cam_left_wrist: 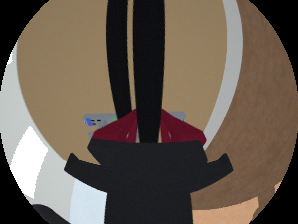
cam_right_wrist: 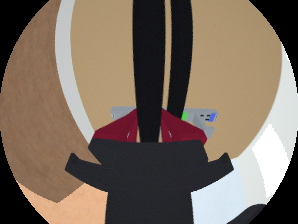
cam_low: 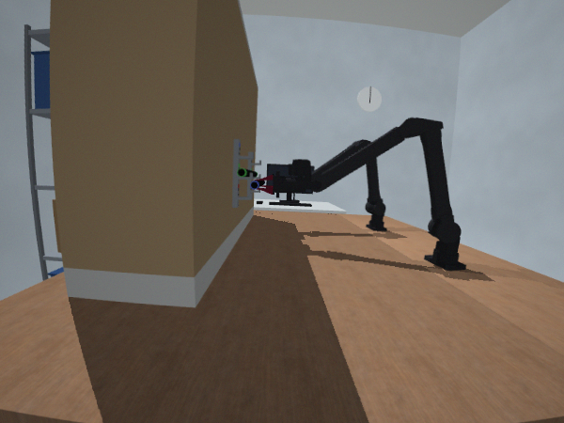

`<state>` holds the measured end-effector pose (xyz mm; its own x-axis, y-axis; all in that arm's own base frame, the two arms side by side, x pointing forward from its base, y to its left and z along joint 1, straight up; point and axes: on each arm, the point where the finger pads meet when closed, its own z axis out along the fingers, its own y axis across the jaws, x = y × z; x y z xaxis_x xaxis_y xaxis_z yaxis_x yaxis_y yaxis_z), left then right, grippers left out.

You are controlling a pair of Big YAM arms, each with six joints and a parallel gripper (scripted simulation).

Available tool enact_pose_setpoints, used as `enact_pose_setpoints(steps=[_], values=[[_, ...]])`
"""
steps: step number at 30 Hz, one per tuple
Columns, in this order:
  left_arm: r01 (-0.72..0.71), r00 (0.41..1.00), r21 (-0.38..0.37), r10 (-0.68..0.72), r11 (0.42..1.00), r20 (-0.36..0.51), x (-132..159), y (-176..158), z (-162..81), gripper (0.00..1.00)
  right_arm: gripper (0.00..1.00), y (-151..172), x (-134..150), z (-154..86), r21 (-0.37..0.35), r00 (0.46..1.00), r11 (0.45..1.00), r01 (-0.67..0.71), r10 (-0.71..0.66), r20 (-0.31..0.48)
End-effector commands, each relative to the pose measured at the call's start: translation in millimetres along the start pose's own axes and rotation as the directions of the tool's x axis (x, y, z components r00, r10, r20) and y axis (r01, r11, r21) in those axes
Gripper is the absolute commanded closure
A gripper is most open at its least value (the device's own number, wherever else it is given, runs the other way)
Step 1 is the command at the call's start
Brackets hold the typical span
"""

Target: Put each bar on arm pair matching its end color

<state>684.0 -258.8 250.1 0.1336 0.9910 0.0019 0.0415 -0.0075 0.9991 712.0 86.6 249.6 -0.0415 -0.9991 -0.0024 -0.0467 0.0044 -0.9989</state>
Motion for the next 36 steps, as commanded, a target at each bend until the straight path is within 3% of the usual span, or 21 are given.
enact_pose_setpoints(steps=[1, 36], values=[[0.014, 1.0, -0.08, -0.015, 0.997, -0.013, 6.7, 38.4, -2.0, 1.0, 1.0, -42.0, 5.0, -4.9, 0.084, 1.0, 0.996, -0.026, 0.028, -0.014], [0.014, 1.0, -0.08, -0.015, 0.997, -0.013, 8.7, 30.4, -16.5, 1.0, 1.0, -35.2, 3.0, -20.7, 0.084, 1.0, 0.996, -0.026, 0.028, -0.014]])
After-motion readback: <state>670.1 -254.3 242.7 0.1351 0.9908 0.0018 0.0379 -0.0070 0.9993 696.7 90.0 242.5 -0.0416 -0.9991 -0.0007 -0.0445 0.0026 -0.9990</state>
